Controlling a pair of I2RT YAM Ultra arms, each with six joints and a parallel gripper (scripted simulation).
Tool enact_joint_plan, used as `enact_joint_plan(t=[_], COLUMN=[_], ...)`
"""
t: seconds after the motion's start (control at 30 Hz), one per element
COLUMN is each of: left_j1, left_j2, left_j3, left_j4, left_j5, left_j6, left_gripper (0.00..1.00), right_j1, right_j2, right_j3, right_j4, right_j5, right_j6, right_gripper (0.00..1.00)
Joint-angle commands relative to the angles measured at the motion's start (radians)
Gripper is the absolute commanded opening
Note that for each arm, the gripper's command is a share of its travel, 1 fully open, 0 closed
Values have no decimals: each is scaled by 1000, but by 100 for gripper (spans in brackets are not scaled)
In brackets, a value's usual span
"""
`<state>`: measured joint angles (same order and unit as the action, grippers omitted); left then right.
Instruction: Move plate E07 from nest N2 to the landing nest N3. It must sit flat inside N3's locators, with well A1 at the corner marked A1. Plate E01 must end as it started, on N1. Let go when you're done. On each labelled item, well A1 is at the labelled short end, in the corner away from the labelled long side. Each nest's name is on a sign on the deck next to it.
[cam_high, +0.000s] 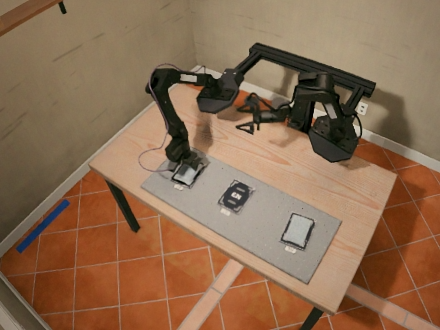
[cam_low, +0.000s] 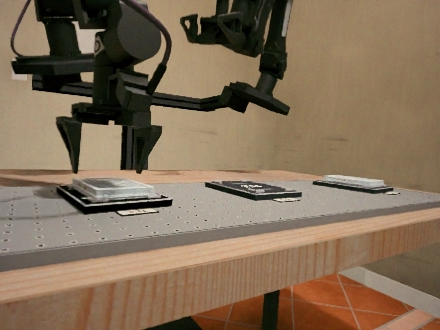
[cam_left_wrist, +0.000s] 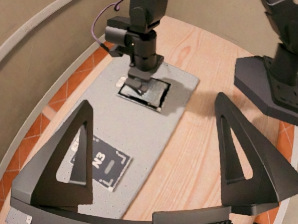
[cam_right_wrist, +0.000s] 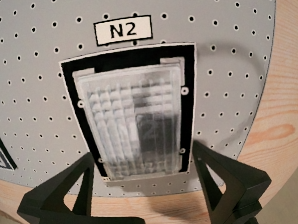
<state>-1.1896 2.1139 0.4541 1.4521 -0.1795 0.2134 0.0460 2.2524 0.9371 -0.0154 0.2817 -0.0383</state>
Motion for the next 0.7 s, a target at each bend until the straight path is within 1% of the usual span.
enact_joint_plan(t=[0.0,0.1,0.17,0.33,0.43,0.67], left_j1=[30,51,51,68,63,63], left_j2=[86,149,149,202,204,204], left_j3=[71,120,120,164,166,166], left_j4=[24,36,36,27,19,19], left_j5=[33,44,44,49,49,49], left_j6=[1,11,11,12,12,12], left_gripper=[100,100,100,100,100,100], right_j1=[6,6,6,6,6,12], right_j2=[-19,-19,-19,-19,-19,39], right_j3=[24,24,24,24,24,53], right_j4=[-11,-11,-11,-11,-11,12], right_j5=[-11,-11,-11,-11,-11,-19], right_j6=[-7,-7,-7,-7,-7,-12], right_gripper=[100,100,100,100,100,100])
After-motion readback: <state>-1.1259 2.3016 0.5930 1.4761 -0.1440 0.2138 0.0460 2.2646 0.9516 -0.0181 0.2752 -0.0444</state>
